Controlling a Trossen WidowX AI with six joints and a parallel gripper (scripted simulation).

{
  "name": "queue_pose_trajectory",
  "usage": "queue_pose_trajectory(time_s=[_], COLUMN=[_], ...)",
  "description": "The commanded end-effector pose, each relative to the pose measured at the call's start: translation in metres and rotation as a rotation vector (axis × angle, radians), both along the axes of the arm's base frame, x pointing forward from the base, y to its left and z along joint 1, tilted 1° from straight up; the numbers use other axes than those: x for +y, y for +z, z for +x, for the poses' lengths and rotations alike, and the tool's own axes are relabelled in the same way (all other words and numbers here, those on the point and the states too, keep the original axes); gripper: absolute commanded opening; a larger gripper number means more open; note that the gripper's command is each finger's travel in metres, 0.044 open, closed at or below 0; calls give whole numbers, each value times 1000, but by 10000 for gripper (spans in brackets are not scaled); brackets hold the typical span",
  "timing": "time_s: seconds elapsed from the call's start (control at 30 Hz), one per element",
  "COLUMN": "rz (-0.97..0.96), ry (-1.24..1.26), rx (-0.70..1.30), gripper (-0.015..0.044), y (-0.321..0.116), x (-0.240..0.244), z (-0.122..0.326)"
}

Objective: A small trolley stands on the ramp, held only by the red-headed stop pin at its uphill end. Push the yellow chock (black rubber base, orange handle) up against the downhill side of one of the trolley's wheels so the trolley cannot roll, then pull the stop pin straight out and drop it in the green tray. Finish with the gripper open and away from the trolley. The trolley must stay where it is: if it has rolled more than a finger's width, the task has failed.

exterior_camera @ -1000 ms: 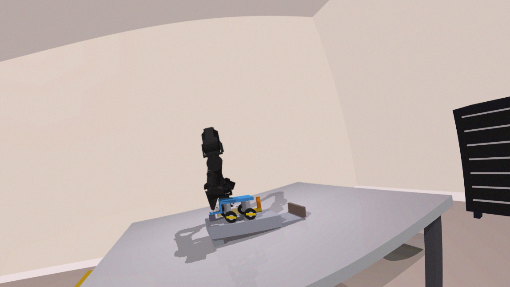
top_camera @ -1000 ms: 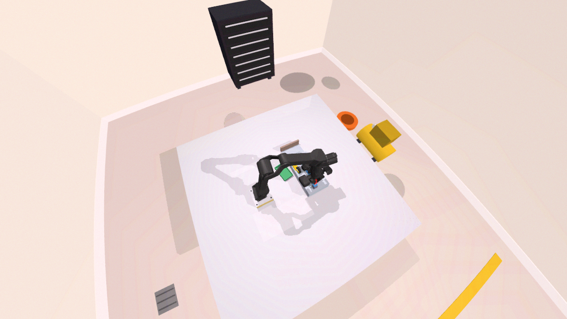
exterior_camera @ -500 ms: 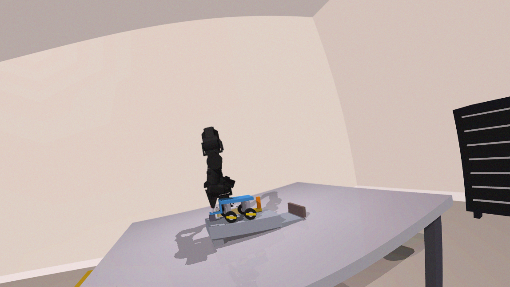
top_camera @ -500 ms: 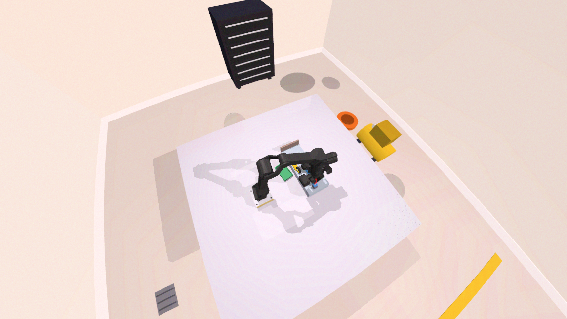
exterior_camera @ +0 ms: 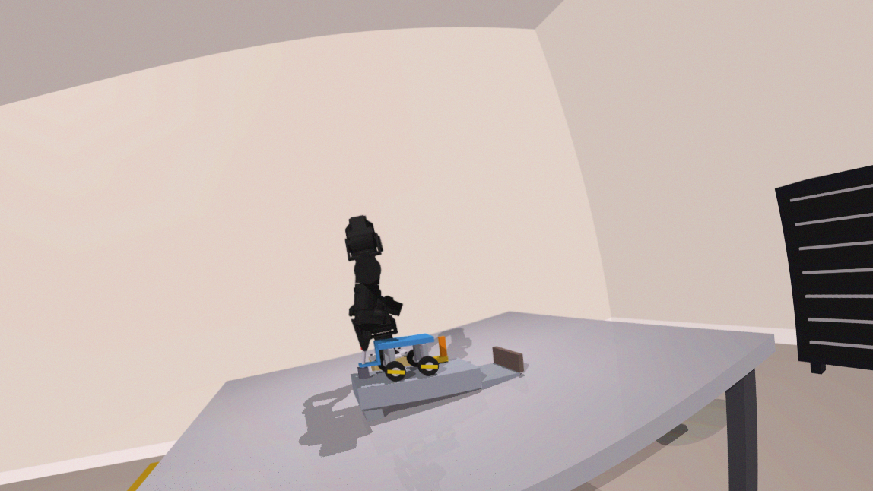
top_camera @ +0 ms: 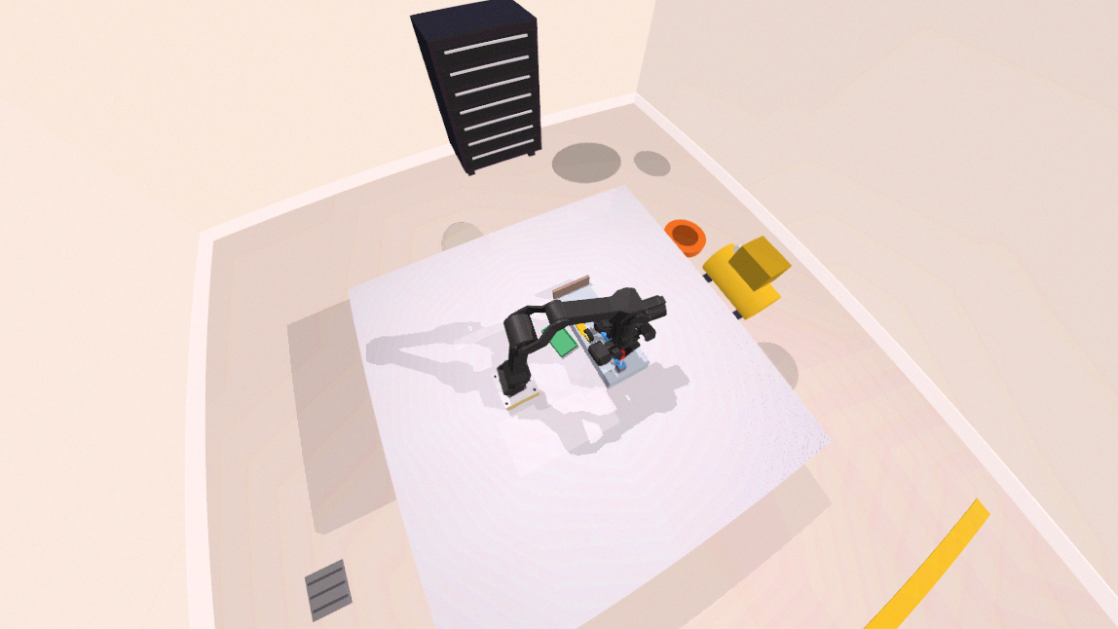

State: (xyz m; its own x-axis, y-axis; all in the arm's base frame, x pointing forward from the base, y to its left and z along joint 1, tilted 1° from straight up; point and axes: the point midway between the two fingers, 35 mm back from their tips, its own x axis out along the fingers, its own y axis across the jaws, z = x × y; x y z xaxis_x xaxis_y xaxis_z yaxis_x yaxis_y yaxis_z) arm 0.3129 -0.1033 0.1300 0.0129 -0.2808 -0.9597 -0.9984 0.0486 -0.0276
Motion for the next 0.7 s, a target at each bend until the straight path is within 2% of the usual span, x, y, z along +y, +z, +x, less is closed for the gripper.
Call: queue_pose_trajectory(time_s=[0.0,0.67], rz=[-7,-7], ry=[-4,-4], rx=[-3,-3], gripper=[0,0], y=[5,21], x=[0,1], z=[0,1])
